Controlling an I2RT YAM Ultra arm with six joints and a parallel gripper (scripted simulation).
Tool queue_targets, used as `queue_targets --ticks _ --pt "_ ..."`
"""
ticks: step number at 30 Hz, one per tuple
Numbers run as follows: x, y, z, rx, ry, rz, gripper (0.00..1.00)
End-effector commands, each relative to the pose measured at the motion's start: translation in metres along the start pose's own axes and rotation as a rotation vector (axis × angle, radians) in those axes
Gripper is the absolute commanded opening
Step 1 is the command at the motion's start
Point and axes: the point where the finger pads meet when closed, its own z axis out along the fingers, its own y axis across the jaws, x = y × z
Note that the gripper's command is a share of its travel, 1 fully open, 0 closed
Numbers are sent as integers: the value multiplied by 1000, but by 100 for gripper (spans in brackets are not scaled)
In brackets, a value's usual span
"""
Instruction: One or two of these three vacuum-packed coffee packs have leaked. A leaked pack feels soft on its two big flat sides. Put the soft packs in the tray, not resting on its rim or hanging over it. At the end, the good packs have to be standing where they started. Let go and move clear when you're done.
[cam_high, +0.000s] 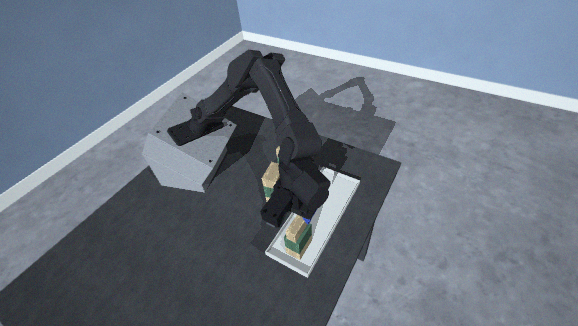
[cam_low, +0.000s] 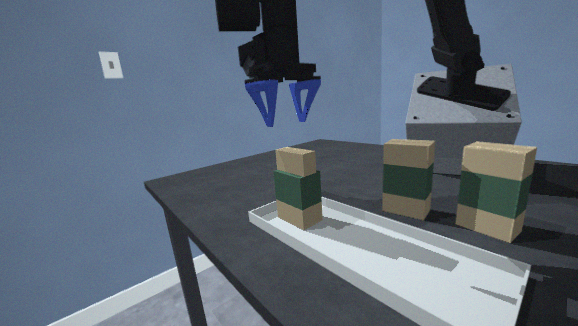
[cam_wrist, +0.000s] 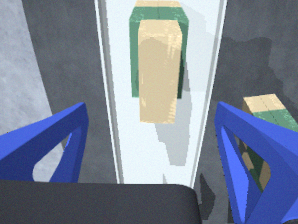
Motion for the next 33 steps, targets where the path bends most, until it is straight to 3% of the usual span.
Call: queue_targets --ticks 1,6,12,20,22,28,33 --pt "1 4 -17 -16 -18 -15 79" --pt "10 -8 -9 16 -1 -9 79" --pt "40 -21 -14 -2 -8 -37 79" --pt "107 -93 -17 0 -5 -100 79" --pt "107 -93 -17 0 -5 -100 79" --pt "136 -150 -8 -4 -3 -139 79" --pt "144 -171 -3 -6 -2 -152 79"
